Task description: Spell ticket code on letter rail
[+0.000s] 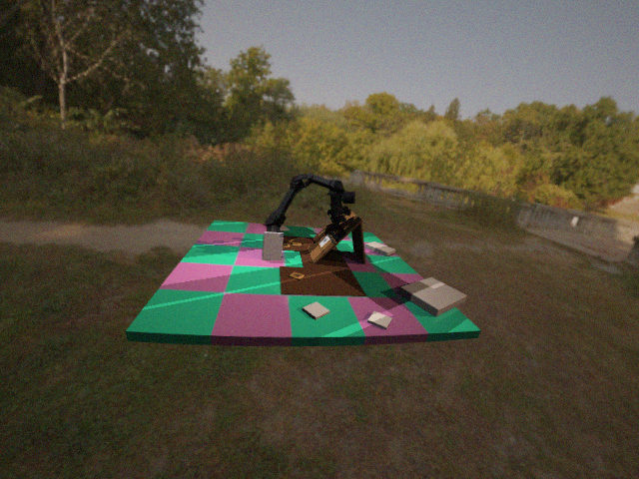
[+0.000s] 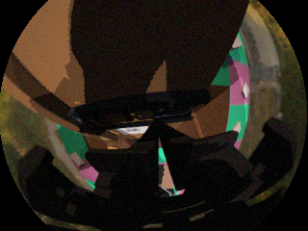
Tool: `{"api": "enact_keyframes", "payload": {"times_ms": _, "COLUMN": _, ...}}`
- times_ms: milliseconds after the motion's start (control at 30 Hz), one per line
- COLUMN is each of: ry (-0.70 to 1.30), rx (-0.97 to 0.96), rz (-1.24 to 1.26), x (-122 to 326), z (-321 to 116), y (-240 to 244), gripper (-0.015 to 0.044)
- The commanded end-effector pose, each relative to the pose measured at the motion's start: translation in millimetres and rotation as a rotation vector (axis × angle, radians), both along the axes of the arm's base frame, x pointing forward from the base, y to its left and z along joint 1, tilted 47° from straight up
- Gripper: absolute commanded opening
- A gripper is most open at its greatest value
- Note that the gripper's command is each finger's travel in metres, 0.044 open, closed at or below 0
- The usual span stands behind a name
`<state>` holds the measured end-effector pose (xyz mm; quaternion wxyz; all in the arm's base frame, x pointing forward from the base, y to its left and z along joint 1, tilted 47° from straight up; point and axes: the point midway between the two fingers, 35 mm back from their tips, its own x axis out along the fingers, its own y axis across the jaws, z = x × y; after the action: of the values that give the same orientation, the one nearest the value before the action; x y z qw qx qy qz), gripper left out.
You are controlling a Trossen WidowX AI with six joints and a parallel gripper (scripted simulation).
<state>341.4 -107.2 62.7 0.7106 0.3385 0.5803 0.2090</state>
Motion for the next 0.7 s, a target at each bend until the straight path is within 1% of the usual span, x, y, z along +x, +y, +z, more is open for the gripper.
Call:
{"api": "enact_keyframes", "payload": {"times_ms": 0, "ry": 0.002, "rx": -0.001, "rz": 0.004, "x": -6, "z": 2, "y": -2, "gripper": 0.0000}}
{"api": "enact_keyframes", "payload": {"times_ms": 267, "ry": 0.003, "rx": -0.001, "rz": 0.004, "x": -13, "z": 5, "y": -5, "gripper": 0.0000}}
{"api": "enact_keyframes", "payload": {"times_ms": 367, "ry": -0.044, "rx": 0.000, "rz": -0.057, "x": -19, "z": 19, "y": -12, "gripper": 0.0079}}
{"api": "enact_keyframes", "payload": {"times_ms": 667, "ry": -0.322, "rx": -0.030, "rz": -0.369, "x": -80, "z": 90, "y": -37, "gripper": 0.0315}}
